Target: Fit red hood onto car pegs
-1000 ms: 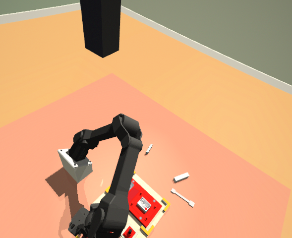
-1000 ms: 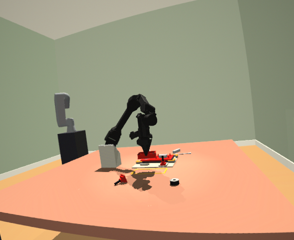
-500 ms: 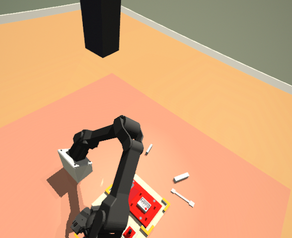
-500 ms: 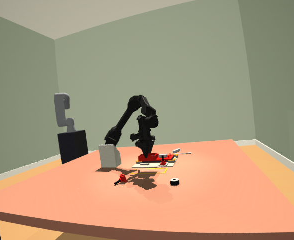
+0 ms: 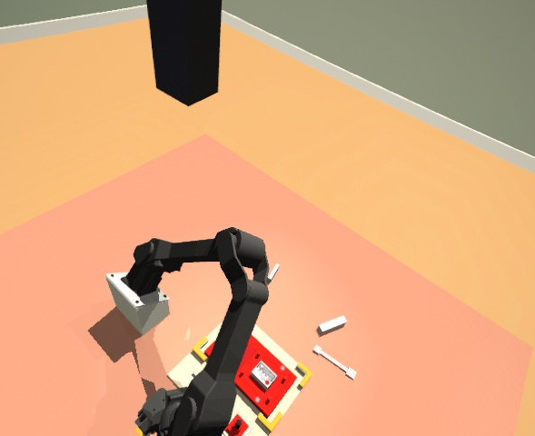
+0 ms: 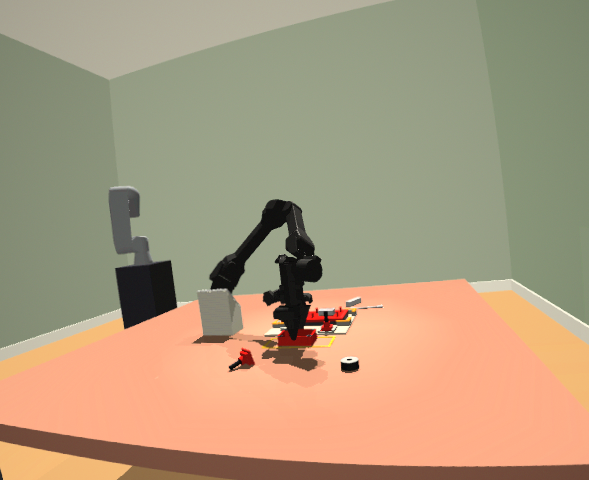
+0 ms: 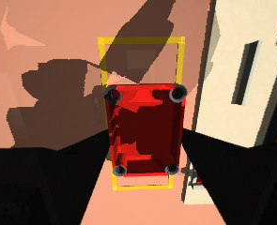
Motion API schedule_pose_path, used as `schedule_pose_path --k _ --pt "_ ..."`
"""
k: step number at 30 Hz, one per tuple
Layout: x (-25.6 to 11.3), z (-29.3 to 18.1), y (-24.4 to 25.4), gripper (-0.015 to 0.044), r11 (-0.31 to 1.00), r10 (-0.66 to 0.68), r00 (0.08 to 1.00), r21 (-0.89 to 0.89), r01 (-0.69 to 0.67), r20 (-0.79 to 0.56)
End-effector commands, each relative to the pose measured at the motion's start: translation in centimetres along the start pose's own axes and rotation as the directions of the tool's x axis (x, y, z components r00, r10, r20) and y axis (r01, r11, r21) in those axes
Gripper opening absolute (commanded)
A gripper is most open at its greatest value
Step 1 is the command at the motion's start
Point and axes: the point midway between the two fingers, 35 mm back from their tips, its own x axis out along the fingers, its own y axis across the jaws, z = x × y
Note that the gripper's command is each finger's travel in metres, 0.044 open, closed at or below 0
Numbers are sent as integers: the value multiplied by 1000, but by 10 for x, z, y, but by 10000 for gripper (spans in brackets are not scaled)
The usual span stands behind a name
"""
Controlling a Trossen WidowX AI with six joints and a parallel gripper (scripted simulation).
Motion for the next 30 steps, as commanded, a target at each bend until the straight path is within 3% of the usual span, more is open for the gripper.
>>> schedule_pose_path --k 1,13,18,25,30 --pt "-1 0 0 131 1000 1 1000 -2 -1 -2" --pt "-1 0 0 440 1000 1 1000 -2 -1 -2" --pt "-13 -1 1 440 1000 4 1000 -2 -4 -4" --pt "-79 1 -1 440 1000 18 1000 0 -18 -13" --pt "-75 -1 1 440 1000 20 1000 3 -20 -22"
